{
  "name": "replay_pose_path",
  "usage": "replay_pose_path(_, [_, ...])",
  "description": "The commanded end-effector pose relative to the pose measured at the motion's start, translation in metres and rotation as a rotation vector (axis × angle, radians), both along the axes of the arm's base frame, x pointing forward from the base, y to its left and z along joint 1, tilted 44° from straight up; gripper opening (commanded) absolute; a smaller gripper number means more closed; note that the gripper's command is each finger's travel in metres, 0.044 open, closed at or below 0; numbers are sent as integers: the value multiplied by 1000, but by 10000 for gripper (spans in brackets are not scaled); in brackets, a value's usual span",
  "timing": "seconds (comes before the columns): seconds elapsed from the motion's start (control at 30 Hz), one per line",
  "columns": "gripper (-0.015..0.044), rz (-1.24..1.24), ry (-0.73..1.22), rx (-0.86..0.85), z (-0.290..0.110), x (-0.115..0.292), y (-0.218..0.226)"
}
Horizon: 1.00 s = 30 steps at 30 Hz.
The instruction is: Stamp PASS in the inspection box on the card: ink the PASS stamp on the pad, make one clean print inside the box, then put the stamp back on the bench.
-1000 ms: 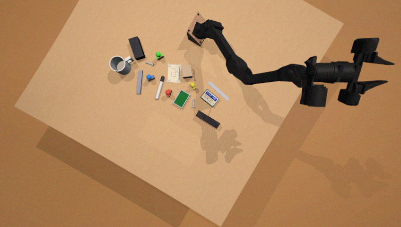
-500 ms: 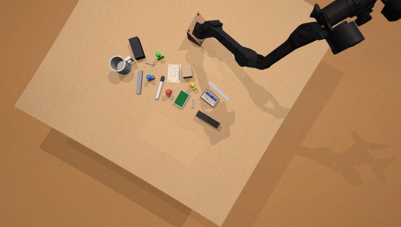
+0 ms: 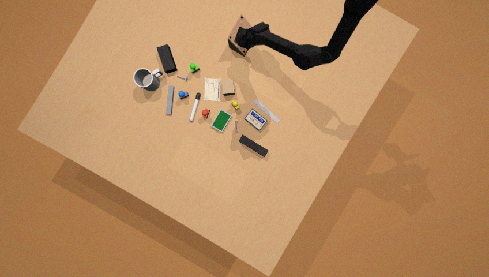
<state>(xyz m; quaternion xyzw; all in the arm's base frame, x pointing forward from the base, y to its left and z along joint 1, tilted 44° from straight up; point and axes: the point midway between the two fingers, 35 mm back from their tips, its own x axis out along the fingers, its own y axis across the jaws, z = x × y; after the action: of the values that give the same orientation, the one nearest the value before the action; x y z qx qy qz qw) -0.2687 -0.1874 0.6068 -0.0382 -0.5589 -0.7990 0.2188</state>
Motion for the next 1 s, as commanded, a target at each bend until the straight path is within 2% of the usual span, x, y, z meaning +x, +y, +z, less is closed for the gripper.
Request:
replay_pose_path(0.0, [211,90,-37,186,-36,-4,-50])
replay_pose_path(0.27, [211,309,-62,579,-122,15,-146])
replay_pose_path(0.53, [211,592,-11,1021,-228,67,-226])
replay_pose_path(0.77, [211,880,90,1346,-321,137,-268])
replay_pose_path(0.97, [211,1126,202,1575,-392,200,-278])
